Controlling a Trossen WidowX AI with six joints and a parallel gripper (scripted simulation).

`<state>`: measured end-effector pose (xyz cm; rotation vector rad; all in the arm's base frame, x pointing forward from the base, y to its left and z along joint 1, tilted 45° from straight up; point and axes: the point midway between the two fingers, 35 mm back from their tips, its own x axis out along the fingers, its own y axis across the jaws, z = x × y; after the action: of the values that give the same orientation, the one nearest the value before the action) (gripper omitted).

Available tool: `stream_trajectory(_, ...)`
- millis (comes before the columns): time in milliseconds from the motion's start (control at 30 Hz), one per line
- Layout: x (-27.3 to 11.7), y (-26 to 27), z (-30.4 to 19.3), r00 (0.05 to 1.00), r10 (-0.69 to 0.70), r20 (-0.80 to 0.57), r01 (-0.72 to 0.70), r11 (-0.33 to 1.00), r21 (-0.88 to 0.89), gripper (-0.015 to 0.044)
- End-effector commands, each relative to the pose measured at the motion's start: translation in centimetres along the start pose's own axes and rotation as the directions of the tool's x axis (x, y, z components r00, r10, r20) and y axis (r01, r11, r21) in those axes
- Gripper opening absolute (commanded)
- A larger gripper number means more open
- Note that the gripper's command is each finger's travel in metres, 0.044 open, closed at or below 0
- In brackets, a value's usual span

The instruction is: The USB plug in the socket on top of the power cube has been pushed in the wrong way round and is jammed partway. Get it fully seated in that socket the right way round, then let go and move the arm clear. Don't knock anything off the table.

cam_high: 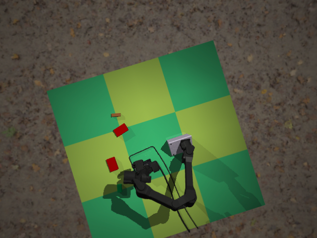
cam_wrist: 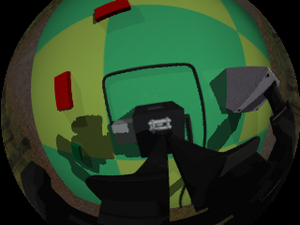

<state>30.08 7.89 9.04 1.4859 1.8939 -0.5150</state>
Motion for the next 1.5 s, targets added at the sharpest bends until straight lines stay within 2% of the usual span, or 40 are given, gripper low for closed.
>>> stream_trajectory(0, -0.3, 0.06, 0.03, 1.0, 0.0, 0.004, 0.0, 1.0, -0.005, 0.0)
stream_trajectory(333, -0.55, 0.02, 0.01, 1.0, 0.0, 0.002, 0.0, 1.0, -0.032, 0.0)
stream_trajectory(733, -0.47, 0.0, 0.0, 1.0, 0.0, 0.0, 0.0, 0.947, -0.322, 0.0)
stream_trajectory(1100, -0.46, 0.0, 0.0, 1.0, 0.0, 0.0, 0.0, 0.817, -0.577, 0.0)
stream_trajectory(1467, -0.46, 0.0, 0.0, 1.0, 0.0, 0.0, 0.0, 0.619, -0.785, 0.0)
